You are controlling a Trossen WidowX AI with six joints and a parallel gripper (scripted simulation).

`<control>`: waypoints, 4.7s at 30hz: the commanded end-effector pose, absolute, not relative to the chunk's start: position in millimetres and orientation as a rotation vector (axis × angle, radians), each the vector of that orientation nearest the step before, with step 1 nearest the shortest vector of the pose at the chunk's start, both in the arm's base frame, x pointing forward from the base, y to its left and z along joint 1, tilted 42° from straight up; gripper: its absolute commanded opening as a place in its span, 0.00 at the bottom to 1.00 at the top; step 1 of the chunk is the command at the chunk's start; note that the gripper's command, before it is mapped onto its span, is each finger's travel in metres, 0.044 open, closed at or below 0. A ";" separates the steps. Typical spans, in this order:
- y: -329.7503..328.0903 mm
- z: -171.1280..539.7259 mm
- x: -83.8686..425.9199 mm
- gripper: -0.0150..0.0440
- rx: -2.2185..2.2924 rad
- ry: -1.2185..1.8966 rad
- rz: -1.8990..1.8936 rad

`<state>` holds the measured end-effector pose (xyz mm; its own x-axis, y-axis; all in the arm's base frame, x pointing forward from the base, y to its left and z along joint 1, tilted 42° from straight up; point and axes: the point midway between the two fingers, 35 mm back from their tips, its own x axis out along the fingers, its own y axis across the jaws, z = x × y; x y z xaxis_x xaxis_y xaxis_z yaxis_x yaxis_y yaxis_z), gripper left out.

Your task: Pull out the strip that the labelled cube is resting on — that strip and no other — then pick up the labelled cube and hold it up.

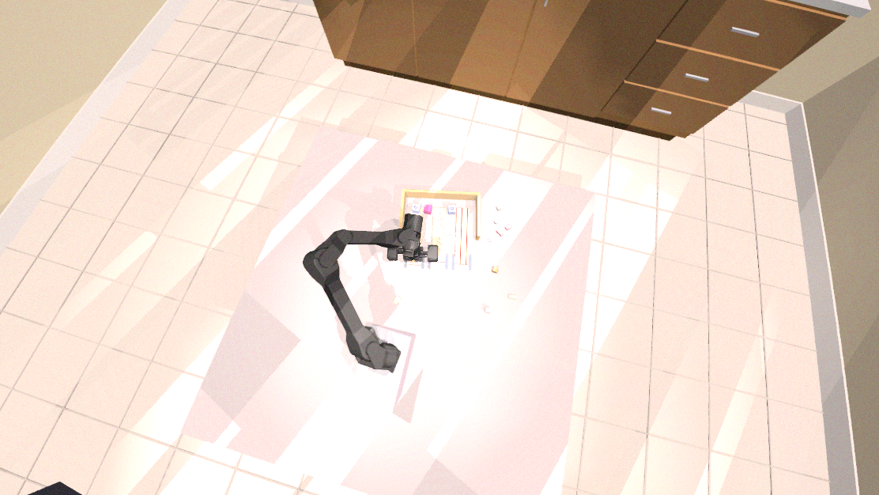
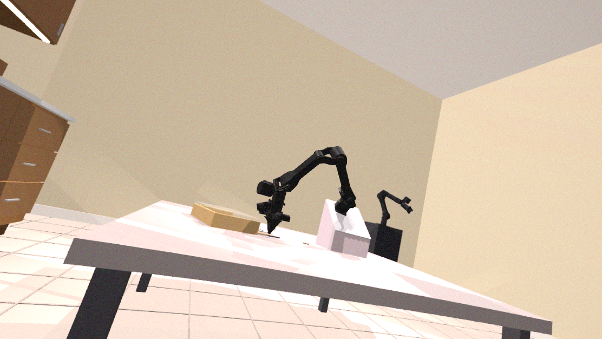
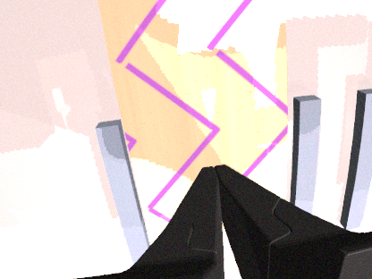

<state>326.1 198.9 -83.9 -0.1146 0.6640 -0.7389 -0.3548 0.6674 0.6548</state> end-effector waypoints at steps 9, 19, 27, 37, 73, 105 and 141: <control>200.0 -84.4 326.2 0.25 0.280 1.443 0.883; 200.3 -84.8 326.1 0.25 0.280 1.443 0.883; 200.8 -85.4 326.0 0.25 0.280 1.443 0.883; 200.5 -86.4 324.1 0.25 0.280 1.443 0.883; 182.5 -97.6 271.9 0.25 0.281 1.447 0.882; 166.7 -105.9 225.9 0.25 0.282 1.451 0.881; 149.7 -113.9 177.7 0.25 0.282 1.455 0.880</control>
